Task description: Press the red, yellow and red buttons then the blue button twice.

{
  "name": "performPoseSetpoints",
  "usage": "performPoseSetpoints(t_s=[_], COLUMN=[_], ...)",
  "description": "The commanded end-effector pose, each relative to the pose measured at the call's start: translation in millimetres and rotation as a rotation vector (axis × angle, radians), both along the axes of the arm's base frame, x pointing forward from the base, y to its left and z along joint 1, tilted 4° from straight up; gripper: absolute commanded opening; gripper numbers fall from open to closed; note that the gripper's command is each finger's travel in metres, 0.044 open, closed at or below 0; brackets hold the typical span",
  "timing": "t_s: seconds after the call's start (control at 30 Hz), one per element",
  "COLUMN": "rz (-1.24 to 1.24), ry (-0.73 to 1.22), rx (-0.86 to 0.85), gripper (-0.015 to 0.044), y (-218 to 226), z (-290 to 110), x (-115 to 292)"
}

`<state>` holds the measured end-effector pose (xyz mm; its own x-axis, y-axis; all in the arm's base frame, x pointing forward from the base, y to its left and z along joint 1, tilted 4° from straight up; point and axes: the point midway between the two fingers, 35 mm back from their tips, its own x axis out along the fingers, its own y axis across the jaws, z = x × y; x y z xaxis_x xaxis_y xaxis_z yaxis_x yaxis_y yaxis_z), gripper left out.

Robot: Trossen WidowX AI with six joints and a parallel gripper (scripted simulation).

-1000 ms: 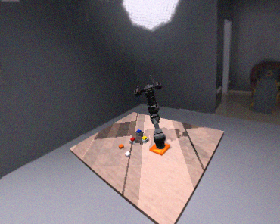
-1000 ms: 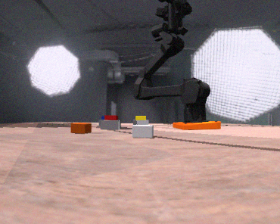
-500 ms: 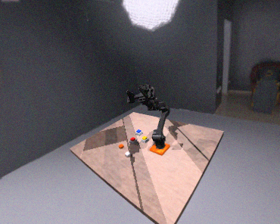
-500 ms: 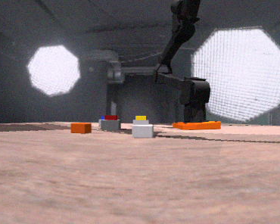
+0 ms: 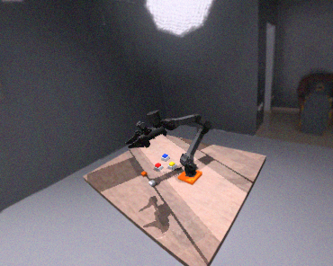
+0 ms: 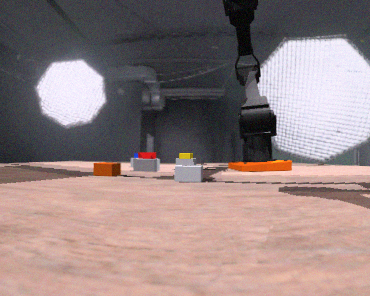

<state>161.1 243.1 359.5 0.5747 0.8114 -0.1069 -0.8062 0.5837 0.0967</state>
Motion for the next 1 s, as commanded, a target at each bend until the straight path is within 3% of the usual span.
performPoseSetpoints(t_s=[0.0,0.3,0.63,0.9,0.97], rz=[-0.176,-0.534,-0.850,-0.866,-0.866], ry=[0.157,0.611,1.253,1.301,1.300], rx=[-0.177,-0.469,-0.594,-0.594,-0.594], gripper=[0.0400,0.0400,0.0400,0.0400,0.0348], y=[-21.8,-116.2,-237.9,-245.1,-245.1], z=[-40.9,-130.1,-192.9,-195.4,-203.3], x=[50.6,114.7,100.0,96.4,97.9])
